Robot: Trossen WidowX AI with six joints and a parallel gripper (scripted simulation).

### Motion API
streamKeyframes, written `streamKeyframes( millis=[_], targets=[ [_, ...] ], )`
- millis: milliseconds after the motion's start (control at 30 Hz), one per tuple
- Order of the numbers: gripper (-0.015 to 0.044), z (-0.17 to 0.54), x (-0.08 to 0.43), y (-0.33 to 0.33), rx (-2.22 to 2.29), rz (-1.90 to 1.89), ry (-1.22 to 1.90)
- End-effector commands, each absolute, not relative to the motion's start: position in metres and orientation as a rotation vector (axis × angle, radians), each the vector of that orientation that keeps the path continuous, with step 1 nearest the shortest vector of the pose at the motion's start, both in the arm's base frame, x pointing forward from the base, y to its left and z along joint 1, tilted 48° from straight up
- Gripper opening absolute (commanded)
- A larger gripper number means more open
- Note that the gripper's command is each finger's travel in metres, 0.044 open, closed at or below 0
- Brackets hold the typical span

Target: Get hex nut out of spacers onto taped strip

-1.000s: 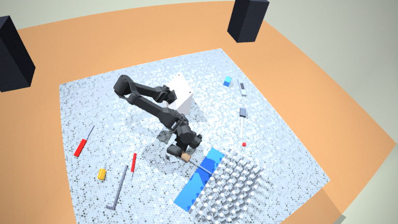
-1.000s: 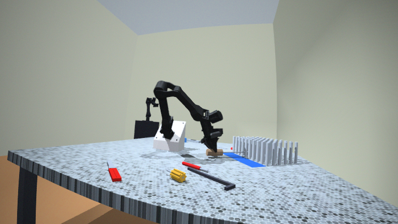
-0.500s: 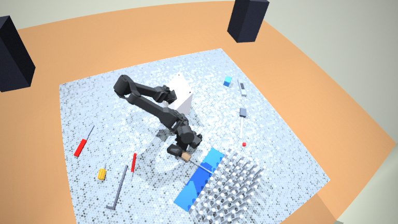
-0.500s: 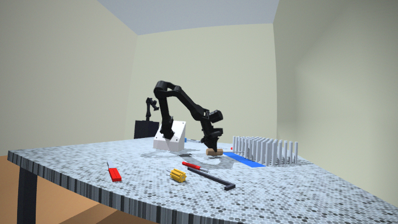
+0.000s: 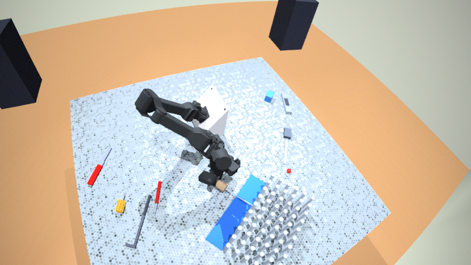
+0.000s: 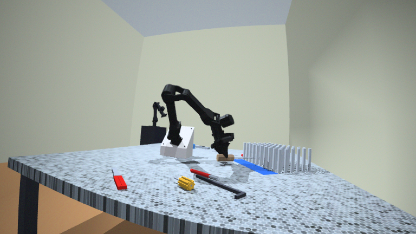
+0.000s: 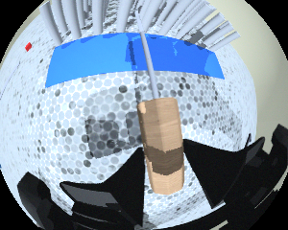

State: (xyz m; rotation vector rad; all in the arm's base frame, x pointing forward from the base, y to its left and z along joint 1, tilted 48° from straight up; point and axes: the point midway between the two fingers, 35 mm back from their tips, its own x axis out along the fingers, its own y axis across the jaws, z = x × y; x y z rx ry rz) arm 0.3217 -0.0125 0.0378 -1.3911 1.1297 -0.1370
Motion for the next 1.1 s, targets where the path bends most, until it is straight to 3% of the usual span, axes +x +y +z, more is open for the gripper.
streamKeyframes(
  millis=[0, 1067],
  targets=[
    [0.0000, 0.039, 0.324, -0.011, -1.388, -0.142, 1.121],
    [0.0000, 0.026, 0.324, -0.024, -1.392, -0.138, 1.122]
  ],
)
